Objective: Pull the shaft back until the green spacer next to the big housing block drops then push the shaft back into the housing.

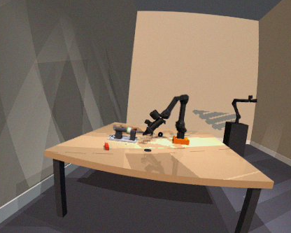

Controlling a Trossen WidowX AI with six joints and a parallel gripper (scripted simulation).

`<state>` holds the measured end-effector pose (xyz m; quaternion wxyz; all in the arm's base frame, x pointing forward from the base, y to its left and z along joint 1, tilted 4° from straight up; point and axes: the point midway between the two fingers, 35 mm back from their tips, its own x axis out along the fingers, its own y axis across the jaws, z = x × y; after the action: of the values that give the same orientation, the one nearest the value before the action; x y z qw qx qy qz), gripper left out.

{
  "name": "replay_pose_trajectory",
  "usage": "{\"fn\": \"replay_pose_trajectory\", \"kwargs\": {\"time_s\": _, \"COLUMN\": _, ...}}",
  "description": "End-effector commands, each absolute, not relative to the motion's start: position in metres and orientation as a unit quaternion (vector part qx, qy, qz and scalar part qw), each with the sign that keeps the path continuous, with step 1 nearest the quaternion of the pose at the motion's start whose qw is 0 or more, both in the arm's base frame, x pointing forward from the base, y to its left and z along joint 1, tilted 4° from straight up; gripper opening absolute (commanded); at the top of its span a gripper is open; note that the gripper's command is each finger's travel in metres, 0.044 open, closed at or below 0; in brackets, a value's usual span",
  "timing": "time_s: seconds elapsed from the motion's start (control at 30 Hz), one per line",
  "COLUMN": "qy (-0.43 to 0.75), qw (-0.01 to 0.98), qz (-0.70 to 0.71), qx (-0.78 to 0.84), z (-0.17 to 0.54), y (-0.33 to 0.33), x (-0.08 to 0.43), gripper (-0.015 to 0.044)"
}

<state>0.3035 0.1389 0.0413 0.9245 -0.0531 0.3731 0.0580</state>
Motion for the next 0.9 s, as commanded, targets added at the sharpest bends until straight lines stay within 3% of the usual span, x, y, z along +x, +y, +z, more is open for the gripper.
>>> {"fn": "replay_pose_trajectory", "kwargs": {"time_s": 0.0, "qy": 0.373, "qw": 0.925, "qz": 0.057, "qx": -0.052, "z": 0.0413, "y": 0.1385, "x": 0.3027, "gripper": 0.0}}
{"fn": "replay_pose_trajectory", "kwargs": {"time_s": 0.87, "qy": 0.373, "qw": 0.925, "qz": 0.057, "qx": -0.052, "z": 0.0412, "y": 0.1381, "x": 0.2994, "gripper": 0.0}}
